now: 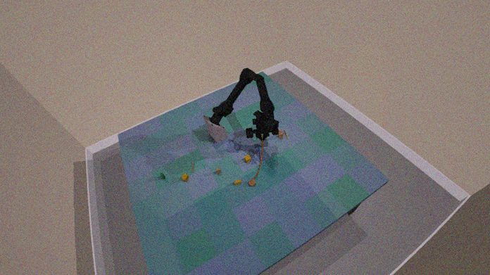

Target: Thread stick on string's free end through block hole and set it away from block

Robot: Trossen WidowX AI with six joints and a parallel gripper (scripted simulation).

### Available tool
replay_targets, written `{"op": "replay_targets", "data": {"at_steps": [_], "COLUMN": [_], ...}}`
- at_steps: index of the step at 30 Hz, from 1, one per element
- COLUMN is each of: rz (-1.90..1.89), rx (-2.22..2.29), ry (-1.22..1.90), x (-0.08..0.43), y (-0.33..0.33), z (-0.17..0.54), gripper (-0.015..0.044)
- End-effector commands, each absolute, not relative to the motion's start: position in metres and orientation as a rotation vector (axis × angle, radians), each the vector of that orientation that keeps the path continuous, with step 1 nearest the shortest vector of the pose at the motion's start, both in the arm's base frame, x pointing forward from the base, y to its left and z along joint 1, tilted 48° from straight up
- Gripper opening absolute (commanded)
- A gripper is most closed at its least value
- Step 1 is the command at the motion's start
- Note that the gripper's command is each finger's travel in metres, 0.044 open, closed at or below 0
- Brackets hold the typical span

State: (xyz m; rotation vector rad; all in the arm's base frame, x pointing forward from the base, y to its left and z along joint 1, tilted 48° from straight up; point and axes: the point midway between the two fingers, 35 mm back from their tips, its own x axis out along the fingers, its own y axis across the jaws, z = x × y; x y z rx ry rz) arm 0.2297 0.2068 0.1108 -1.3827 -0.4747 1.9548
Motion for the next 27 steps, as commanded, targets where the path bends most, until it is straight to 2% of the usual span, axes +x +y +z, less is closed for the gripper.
{"op": "replay_targets", "data": {"at_steps": [1, 27], "rz": [1.949, 1.741], "rx": [-1.310, -0.677], "ry": [-0.354, 0.520], "x": [0.233, 0.253], "y": [0.207, 0.206], "z": [0.111, 0.106], "gripper": [0.0000, 0.0000]}}
